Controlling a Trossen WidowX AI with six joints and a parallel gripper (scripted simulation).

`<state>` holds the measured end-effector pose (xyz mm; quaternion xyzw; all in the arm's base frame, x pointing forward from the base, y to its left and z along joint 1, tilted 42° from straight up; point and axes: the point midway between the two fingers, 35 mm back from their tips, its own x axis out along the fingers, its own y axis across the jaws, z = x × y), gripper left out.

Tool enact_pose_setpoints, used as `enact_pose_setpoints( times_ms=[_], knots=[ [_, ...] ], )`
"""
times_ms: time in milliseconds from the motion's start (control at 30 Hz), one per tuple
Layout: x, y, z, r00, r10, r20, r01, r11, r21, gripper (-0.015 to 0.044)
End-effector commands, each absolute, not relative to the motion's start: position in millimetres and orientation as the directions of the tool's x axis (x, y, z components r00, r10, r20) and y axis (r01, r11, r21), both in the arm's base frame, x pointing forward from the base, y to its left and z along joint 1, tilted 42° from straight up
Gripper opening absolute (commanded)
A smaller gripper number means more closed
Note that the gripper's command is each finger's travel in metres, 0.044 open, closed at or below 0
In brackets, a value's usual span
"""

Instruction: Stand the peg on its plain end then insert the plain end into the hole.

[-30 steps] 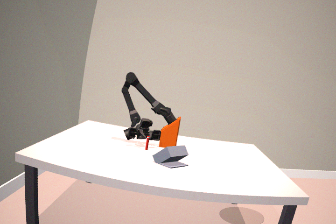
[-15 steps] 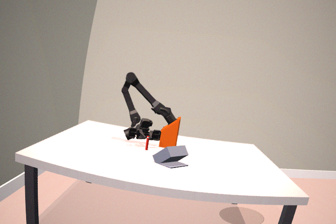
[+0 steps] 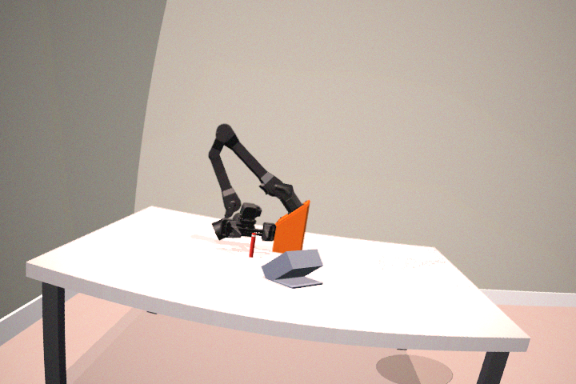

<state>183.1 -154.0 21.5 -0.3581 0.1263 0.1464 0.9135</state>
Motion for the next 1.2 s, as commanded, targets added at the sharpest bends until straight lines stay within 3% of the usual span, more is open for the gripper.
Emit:
enact_pose_setpoints(
  times_ms=[0, 1000, 1167],
  knots=[
    [183, -154, 22, 0.925, 0.177, -0.336, -0.358, 0.701, -0.617, 0.044],
    [190, -48, 142, 0.927, 0.176, -0.331, -0.355, 0.7, -0.62, 0.044],
    [192, -51, 134, 0.897, 0.163, -0.41, -0.383, 0.748, -0.542, 0.044]
  ],
)
